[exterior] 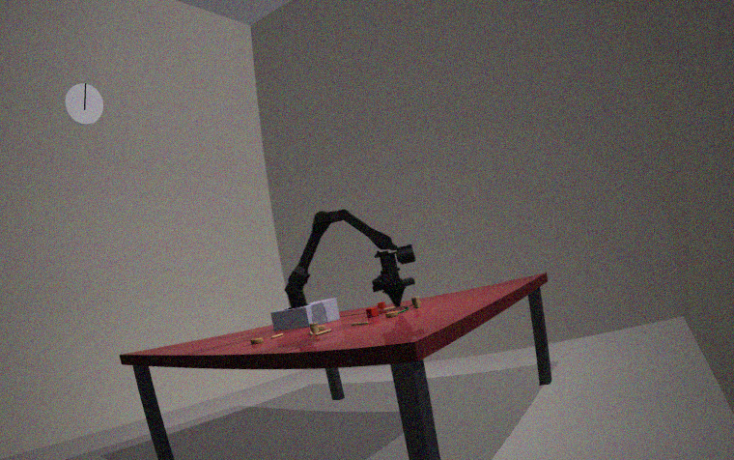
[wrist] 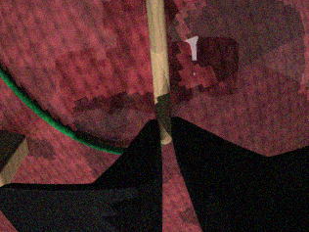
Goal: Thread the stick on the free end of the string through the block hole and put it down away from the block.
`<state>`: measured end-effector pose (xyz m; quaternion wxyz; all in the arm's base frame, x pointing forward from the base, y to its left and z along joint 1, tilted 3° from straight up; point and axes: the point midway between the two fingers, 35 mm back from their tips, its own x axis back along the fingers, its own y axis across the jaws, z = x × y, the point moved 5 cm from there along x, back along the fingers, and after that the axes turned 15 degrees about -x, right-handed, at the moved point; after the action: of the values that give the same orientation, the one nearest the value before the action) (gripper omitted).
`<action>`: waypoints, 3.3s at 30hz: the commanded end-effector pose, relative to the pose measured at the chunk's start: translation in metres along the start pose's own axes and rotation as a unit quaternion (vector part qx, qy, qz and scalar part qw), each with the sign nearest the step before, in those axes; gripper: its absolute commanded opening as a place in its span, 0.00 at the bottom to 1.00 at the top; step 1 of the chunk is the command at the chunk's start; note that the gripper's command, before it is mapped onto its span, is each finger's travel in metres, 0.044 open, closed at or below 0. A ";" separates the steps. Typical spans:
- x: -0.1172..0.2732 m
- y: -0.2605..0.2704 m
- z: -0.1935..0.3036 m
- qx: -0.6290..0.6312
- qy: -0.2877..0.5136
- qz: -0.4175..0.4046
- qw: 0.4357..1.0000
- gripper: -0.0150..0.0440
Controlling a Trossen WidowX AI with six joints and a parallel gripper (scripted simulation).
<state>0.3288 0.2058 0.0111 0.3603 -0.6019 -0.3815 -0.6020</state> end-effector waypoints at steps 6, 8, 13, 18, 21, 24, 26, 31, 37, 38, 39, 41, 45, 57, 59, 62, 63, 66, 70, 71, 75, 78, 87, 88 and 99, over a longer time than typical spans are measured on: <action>0.002 0.003 -0.012 0.001 0.002 0.000 1.000 0.25; 0.002 0.004 -0.014 0.001 0.002 0.000 1.000 0.25; 0.002 0.005 -0.021 0.001 0.001 0.000 1.000 0.25; 0.002 0.007 -0.027 0.001 0.001 0.000 1.000 0.25; 0.002 0.007 -0.031 0.002 0.001 0.000 1.000 0.25; 0.002 0.008 -0.035 0.002 0.001 0.000 1.000 0.25; 0.002 0.009 -0.037 0.002 0.001 0.000 1.000 0.25; 0.003 0.009 -0.041 0.002 0.001 0.000 1.000 0.25; 0.003 0.009 -0.042 0.002 0.002 0.000 1.000 0.25; 0.003 0.010 -0.042 0.002 0.001 0.000 1.000 0.25; 0.003 0.010 -0.044 0.002 0.001 0.000 1.000 0.25; 0.003 0.011 -0.046 0.002 0.001 0.000 1.000 0.25; 0.003 0.012 -0.052 0.002 0.001 0.000 1.000 0.25; 0.004 0.017 -0.070 0.002 0.000 0.000 1.000 0.25; 0.004 0.018 -0.073 0.002 0.000 0.000 1.000 0.25; 0.004 0.019 -0.078 0.002 0.000 0.000 1.000 0.25; 0.004 0.020 -0.079 0.002 0.000 0.000 1.000 0.25; 0.004 0.021 -0.084 0.002 0.000 0.000 1.000 0.25; 0.004 0.023 -0.090 0.002 0.000 0.000 1.000 0.25; 0.004 0.023 -0.091 0.002 0.000 0.000 1.000 0.25; 0.004 0.024 -0.096 0.002 0.000 0.000 1.000 0.25; 0.002 0.025 -0.094 -0.001 -0.002 0.001 1.000 0.30; 0.025 0.026 -0.092 -0.001 -0.002 0.001 1.000 0.46; 0.042 0.027 -0.091 -0.001 -0.002 0.001 1.000 0.46; 0.080 0.028 -0.092 0.072 0.004 -0.005 0.997 0.46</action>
<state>0.3113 0.1152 0.0956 0.3726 -0.5869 -0.3970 -0.5992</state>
